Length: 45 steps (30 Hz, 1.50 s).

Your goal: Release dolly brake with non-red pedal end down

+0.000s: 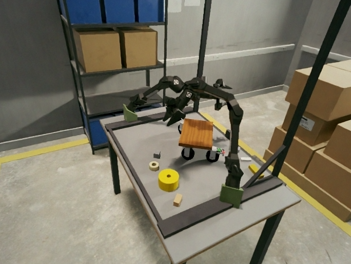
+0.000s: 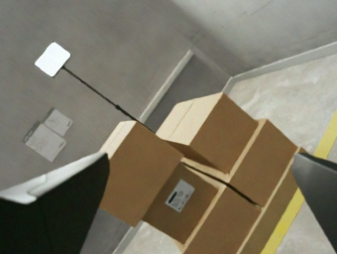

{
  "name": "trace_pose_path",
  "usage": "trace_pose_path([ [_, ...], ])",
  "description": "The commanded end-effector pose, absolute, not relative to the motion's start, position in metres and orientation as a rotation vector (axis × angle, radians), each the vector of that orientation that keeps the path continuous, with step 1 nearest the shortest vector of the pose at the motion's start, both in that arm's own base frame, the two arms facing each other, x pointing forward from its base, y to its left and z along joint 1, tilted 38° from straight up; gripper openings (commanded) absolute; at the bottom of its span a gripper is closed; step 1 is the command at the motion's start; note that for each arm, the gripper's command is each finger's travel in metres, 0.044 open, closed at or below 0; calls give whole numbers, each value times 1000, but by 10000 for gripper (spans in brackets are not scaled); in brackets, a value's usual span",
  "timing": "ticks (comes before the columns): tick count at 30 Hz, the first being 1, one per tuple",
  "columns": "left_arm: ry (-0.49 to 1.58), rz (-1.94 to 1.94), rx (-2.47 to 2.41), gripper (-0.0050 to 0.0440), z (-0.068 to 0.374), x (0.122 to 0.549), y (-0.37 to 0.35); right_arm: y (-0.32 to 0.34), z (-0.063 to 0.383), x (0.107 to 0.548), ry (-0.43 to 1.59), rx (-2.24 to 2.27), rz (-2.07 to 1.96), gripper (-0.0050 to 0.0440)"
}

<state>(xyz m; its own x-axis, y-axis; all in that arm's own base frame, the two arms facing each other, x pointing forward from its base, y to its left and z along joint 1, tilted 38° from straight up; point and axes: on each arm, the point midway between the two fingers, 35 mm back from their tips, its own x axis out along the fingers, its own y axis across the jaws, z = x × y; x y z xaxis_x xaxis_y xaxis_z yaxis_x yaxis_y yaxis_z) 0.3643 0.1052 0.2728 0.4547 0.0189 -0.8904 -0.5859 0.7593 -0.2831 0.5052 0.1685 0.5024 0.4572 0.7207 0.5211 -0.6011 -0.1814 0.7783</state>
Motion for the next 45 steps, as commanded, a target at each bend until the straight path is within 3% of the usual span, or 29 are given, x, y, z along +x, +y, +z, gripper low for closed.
trace_pose_path([
  [1,1025,402,-622,440,279,363,105,166,515,497,97,1283,1199,440],
  [17,1025,402,-622,440,279,363,105,166,515,497,97,1283,1199,440],
  [23,1037,350,-633,296,280,357,79,173,512,490,107,1299,1143,440],
  [32,1109,137,-659,80,280,318,-19,193,477,456,186,1291,882,440],
  [34,1109,137,-659,80,280,318,-19,193,477,456,186,1291,882,440],
  [38,1154,39,-668,0,277,291,-59,198,446,434,250,1244,752,440],
  [45,1232,-99,-676,0,270,244,-105,198,387,394,367,1123,571,440],
])
